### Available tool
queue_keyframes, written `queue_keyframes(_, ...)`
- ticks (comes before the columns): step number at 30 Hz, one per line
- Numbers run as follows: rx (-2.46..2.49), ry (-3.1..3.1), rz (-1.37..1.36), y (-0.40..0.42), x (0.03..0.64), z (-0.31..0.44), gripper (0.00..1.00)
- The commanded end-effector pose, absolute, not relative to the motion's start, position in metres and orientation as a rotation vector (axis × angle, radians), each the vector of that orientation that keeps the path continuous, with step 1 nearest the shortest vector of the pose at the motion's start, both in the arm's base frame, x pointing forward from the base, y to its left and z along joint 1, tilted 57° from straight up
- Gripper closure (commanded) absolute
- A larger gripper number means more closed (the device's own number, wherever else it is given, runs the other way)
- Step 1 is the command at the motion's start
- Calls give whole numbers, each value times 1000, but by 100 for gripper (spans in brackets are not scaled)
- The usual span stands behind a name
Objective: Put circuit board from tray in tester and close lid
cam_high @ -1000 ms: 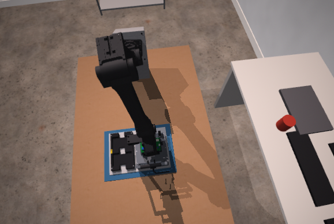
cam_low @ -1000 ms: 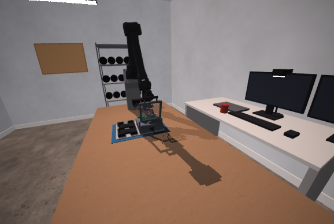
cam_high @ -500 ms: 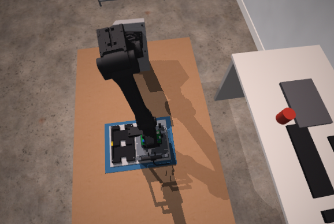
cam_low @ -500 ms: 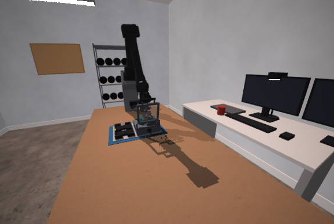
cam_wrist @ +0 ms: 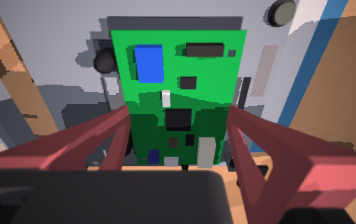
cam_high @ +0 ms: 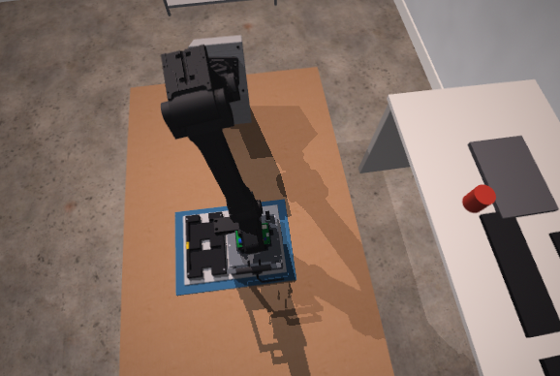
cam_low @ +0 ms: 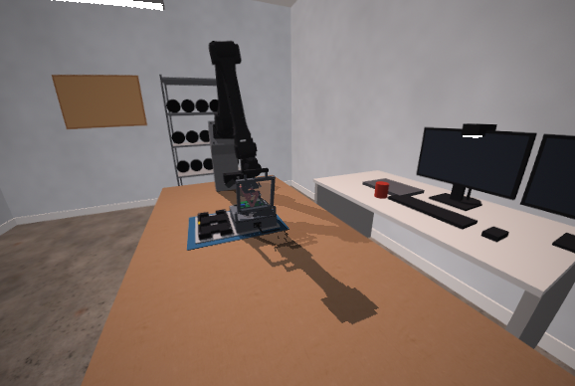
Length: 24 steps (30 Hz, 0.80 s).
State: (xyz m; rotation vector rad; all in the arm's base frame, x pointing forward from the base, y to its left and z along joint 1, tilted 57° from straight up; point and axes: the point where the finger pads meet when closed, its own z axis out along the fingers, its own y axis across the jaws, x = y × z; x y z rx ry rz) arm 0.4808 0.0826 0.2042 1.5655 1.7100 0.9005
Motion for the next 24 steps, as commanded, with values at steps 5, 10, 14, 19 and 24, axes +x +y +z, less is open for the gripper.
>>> queue_keyframes(5,1544,1686,950,91,478,224,28)
queue_keyframes(10,1540,1680,958,91,481,226,28)
queue_keyframes(14,1540,1681,957,92,483,224,28)
queue_keyframes(19,1541,1682,956,92,484,223,28)
queue_keyframes(24,1542,1684,954,92,484,222,28)
